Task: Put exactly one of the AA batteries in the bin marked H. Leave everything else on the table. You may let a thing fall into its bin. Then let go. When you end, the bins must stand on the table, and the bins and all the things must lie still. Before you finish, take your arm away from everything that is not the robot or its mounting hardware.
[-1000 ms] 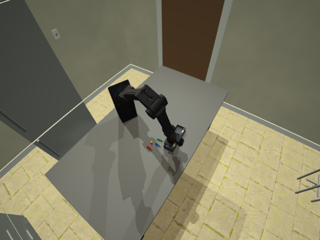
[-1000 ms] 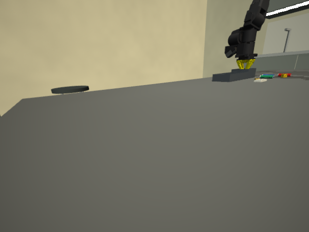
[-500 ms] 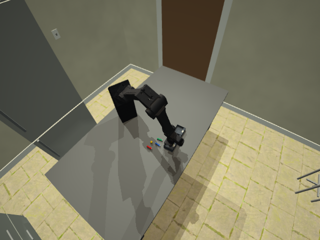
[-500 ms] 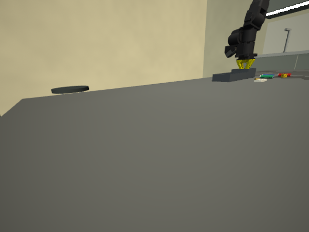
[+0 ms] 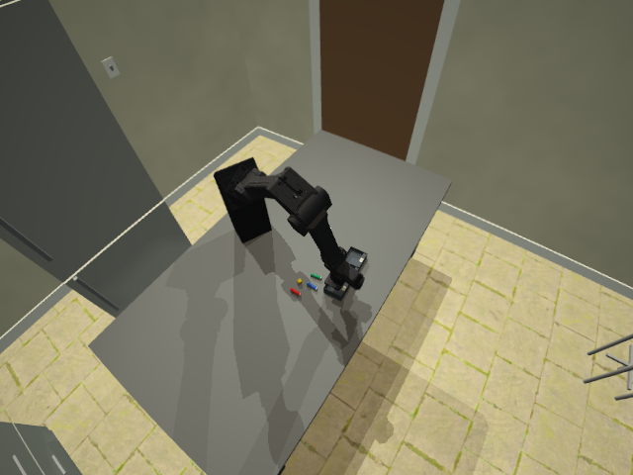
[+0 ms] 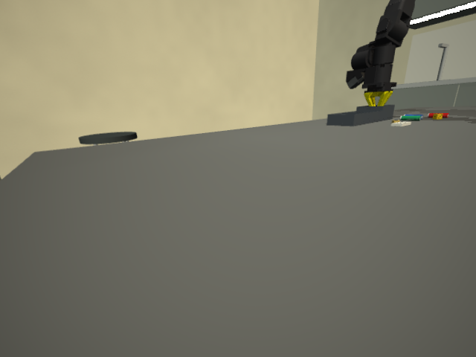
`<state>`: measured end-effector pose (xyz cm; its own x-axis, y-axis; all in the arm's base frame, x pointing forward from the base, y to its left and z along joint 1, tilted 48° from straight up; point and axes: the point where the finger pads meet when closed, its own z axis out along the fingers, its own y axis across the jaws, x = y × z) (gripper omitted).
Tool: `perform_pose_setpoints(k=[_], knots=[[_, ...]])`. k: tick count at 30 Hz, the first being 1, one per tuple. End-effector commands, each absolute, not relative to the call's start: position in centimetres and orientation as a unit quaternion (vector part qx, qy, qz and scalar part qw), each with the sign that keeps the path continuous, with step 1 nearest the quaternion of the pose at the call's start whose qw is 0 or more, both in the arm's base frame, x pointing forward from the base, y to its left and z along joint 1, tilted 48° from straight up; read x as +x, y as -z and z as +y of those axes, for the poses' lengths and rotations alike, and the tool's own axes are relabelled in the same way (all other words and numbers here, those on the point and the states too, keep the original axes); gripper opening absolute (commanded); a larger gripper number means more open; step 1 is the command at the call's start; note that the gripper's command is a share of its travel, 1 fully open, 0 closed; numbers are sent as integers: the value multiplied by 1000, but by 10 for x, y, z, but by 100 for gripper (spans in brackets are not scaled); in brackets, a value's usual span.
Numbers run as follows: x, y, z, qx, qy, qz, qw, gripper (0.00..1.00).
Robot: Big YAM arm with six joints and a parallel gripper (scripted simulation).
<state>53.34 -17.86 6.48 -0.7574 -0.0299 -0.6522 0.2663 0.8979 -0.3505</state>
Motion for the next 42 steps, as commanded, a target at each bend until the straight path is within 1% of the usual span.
perform_pose_setpoints(k=[1,15,26,42], knots=[[536,-83,-187,69,221,906,353,9],[535,-87,-187,70,221,906,355,9],[527,-89,-166,64,214,909,353,9],[517,-99,-158,64,214,909,353,9]])
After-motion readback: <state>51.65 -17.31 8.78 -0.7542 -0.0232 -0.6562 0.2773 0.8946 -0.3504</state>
